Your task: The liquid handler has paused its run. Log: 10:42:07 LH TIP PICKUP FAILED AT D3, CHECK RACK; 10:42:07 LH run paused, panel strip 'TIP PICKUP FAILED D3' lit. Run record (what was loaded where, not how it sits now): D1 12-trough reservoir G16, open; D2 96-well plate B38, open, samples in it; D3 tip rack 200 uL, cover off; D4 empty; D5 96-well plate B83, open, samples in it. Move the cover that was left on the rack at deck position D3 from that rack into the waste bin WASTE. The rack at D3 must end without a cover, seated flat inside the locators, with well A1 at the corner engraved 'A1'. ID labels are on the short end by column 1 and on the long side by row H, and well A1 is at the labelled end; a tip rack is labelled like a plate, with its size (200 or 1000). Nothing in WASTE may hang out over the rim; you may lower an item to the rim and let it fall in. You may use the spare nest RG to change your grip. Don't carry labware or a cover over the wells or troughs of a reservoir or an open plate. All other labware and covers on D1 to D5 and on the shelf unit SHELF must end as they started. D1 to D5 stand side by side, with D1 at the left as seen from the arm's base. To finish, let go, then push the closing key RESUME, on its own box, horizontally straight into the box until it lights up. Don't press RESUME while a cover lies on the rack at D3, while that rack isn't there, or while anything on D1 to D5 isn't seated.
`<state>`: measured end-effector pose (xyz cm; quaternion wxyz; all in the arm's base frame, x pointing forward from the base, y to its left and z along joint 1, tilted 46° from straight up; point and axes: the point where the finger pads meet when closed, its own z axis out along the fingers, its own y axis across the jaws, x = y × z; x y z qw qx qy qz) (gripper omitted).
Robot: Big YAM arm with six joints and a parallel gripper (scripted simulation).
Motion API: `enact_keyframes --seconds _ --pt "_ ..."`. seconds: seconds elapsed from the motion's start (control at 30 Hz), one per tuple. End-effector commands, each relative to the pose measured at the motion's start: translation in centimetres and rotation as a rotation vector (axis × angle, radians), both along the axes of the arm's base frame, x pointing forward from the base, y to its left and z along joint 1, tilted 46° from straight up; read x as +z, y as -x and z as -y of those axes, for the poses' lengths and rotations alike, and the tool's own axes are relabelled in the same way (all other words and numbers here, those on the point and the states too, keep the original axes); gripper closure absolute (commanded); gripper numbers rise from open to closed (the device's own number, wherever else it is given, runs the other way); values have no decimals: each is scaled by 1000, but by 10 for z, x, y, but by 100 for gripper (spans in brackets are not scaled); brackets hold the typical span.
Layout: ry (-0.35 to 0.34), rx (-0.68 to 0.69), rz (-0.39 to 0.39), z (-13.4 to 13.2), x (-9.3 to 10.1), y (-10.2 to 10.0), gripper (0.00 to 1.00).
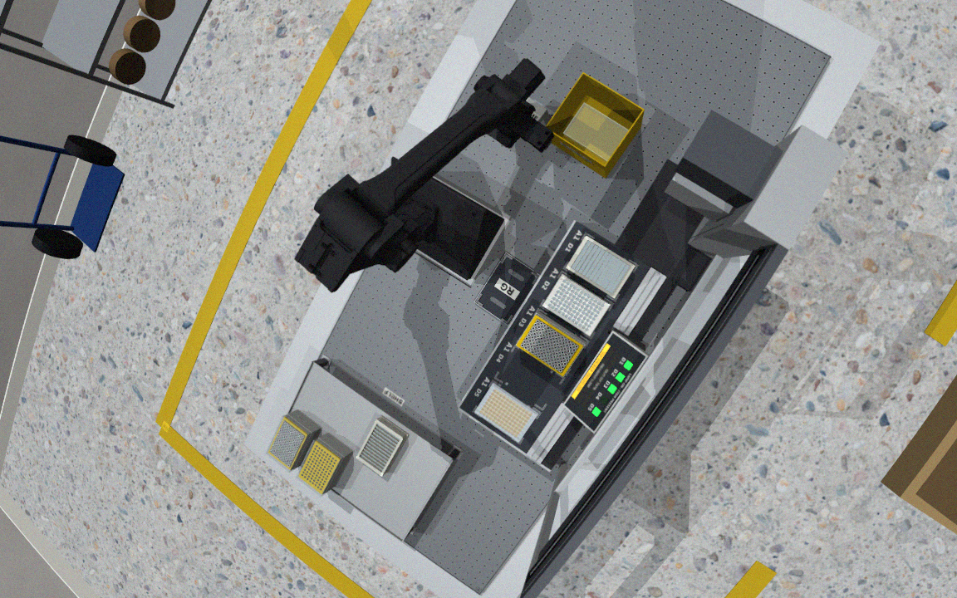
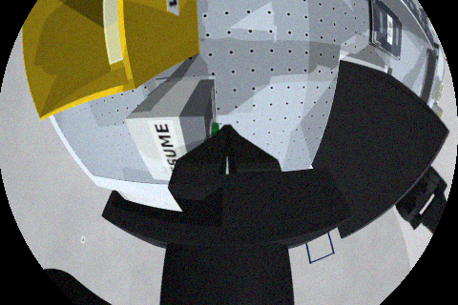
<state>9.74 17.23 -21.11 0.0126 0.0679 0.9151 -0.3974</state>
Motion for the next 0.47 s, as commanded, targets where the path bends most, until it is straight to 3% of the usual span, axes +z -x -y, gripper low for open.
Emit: enact_keyframes --seconds 0.0,0.43 --pt "-54 5 21 -32 -16 -5 100" --pt "-59 4 23 -36 -19 -6 100"
